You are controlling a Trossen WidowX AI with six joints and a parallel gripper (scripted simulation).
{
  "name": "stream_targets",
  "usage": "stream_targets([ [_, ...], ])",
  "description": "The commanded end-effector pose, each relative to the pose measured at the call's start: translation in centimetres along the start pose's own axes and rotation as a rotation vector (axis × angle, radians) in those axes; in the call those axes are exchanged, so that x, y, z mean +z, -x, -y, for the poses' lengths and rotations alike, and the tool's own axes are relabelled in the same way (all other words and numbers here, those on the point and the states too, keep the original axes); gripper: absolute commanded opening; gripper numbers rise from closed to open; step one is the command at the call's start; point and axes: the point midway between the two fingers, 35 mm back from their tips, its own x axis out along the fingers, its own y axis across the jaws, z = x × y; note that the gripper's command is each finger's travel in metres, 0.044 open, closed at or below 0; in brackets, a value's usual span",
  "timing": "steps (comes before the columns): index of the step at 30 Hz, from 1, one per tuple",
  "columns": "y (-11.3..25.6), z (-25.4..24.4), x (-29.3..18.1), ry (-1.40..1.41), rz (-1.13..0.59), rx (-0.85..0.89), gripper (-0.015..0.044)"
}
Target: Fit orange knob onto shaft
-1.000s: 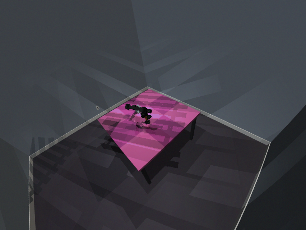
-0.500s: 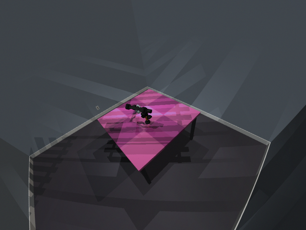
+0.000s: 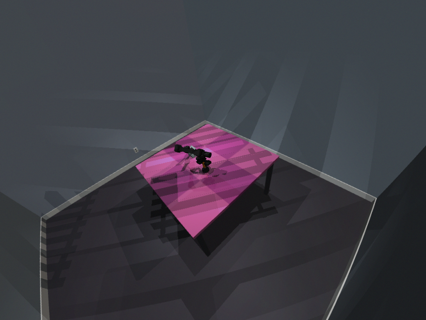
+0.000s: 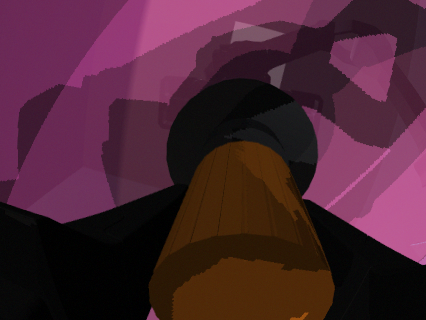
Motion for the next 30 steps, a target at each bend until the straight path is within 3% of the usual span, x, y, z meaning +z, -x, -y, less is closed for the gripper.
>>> stream_targets([
  [1, 0.01, 0.14, -0.02, 0.001, 0.003, 0.003, 0.0],
  [30, -0.48, 0.0, -0.02, -0.003, 0.003, 0.003, 0.0],
])
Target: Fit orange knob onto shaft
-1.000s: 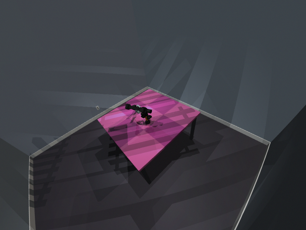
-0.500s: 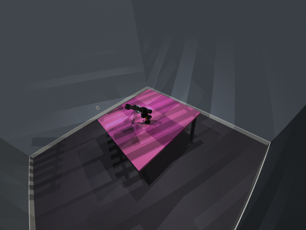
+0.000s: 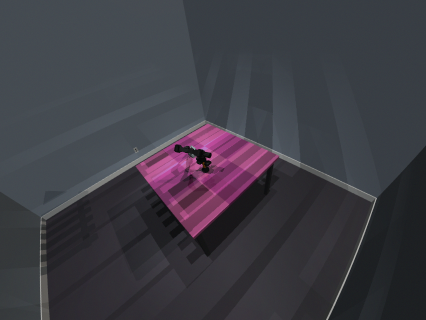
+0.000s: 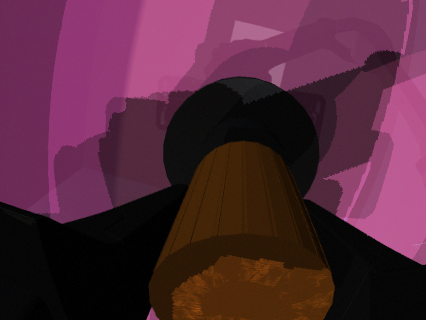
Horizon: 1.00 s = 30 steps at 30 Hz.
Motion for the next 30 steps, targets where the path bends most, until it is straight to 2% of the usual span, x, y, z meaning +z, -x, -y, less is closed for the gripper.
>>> stream_targets([
  [1, 0.0, -0.1, 0.1, 0.002, 0.005, 0.003, 0.0],
  [8, -0.1, -0.1, 0.1, 0.051, 0.005, 0.002, 0.0],
  [30, -1.4, 0.0, 0.1, -0.05, -0.001, -0.001, 0.0],
])
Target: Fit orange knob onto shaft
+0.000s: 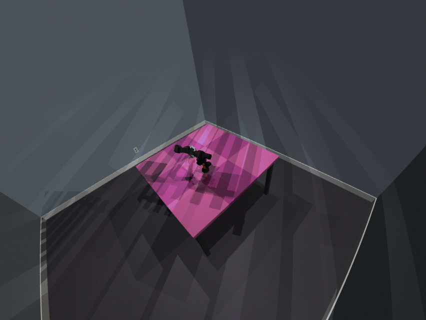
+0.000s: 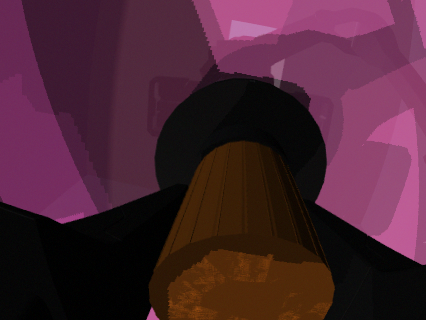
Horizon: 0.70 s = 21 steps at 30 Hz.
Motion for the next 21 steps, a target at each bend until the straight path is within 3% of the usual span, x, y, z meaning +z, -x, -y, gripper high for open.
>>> stream_targets([
  [1, 0.06, -0.02, -0.02, 0.001, 0.0, 0.001, 0.0],
  [3, 0.06, -0.02, -0.02, 0.001, 0.0, 0.001, 0.0],
  [19, 0.06, -0.02, -0.02, 0.001, 0.0, 0.001, 0.042],
  [21, 0.06, -0.02, -0.02, 0.001, 0.0, 0.001, 0.044],
])
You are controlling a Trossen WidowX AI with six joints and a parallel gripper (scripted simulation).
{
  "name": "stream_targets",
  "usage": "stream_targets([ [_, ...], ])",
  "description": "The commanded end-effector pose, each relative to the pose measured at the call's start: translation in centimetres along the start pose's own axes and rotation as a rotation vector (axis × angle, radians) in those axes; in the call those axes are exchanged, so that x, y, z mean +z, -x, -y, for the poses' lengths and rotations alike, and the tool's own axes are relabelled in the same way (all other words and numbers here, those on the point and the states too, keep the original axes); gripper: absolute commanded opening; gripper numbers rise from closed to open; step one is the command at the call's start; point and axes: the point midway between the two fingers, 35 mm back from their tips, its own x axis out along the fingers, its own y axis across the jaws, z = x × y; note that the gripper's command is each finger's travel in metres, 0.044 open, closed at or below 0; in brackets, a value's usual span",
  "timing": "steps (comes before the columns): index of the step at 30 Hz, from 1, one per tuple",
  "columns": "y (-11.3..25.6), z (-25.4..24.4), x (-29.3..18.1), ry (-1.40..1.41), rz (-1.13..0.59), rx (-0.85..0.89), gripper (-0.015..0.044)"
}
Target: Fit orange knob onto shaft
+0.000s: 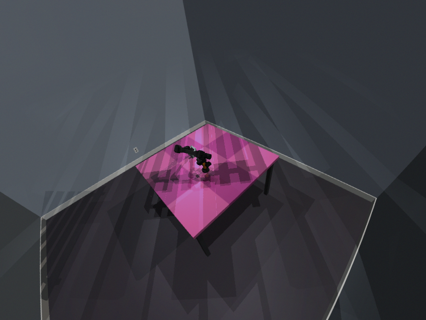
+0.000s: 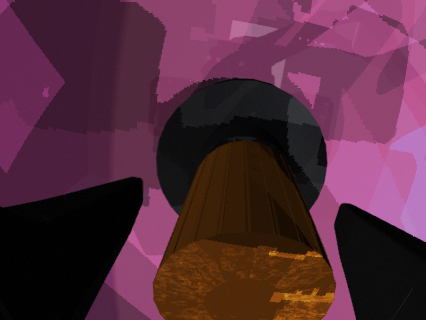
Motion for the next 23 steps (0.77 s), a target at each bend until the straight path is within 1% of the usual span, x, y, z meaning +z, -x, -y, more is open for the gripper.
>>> stream_targets([
  [1, 0.0, 0.0, 0.0, 0.0, 0.0, -0.001, 0.044],
  [8, 0.2, 0.0, 0.0, 0.001, -0.001, 0.0, 0.044],
  [10, 1.9, -0.3, -0.1, 0.005, -0.003, 0.003, 0.044],
  [14, 7.6, -0.2, -0.2, 0.019, -0.004, 0.009, 0.044],
  [16, 9.3, 0.0, -0.1, 0.023, -0.001, 0.011, 0.044],
  [23, 9.5, -0.2, 0.0, 0.023, -0.002, 0.014, 0.044],
])
